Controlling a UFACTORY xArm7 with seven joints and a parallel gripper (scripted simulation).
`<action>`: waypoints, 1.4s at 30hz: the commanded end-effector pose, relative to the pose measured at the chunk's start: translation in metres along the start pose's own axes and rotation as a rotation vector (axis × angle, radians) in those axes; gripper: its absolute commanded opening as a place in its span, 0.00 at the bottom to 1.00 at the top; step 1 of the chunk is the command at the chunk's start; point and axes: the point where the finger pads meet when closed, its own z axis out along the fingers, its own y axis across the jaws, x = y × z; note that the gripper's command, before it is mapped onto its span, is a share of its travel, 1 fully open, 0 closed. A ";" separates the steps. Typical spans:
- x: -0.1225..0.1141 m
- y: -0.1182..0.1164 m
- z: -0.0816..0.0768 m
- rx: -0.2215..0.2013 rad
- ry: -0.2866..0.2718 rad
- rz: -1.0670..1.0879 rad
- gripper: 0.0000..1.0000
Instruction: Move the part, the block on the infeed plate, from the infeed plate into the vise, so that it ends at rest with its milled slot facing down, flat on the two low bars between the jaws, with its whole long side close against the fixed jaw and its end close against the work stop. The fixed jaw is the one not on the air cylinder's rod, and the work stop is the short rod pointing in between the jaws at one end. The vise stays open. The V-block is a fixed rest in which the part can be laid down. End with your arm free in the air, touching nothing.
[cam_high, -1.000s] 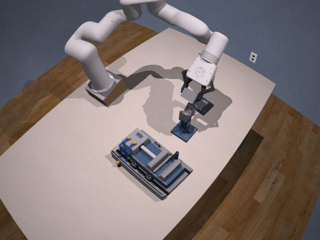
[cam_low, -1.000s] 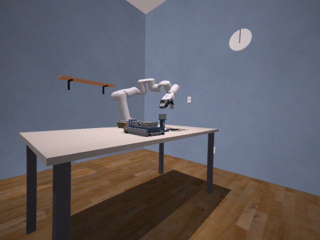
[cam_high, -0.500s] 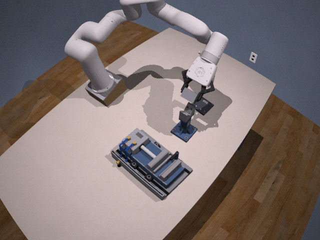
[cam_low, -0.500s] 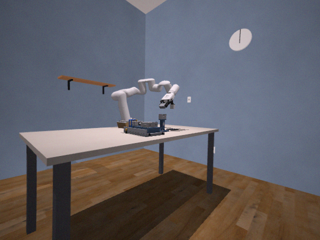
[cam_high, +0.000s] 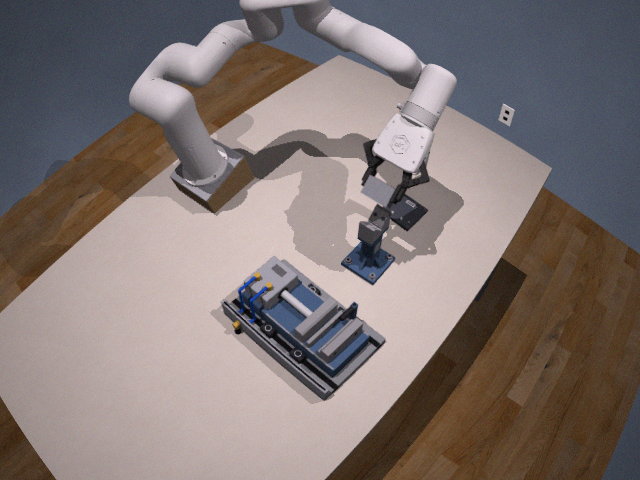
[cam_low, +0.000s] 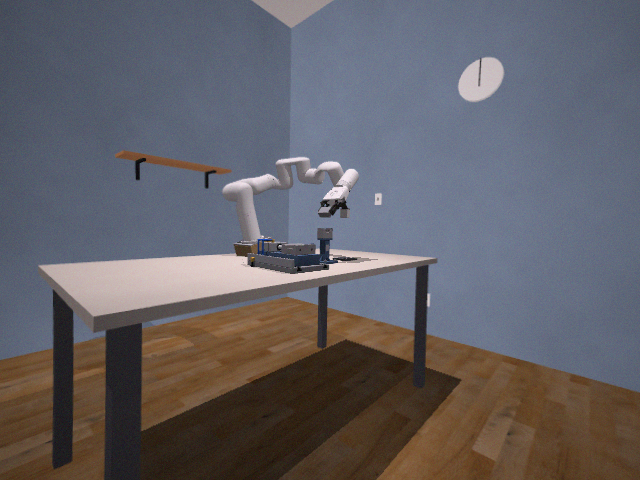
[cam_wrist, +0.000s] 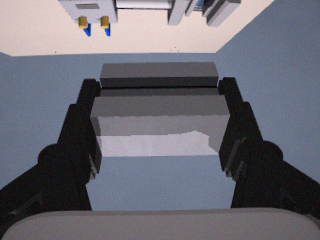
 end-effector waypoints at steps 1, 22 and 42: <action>0.000 0.001 -0.001 -0.003 0.002 0.002 0.00; 0.007 0.001 0.007 -0.003 0.002 0.002 0.00; 0.020 0.001 0.019 -0.003 0.002 0.002 0.00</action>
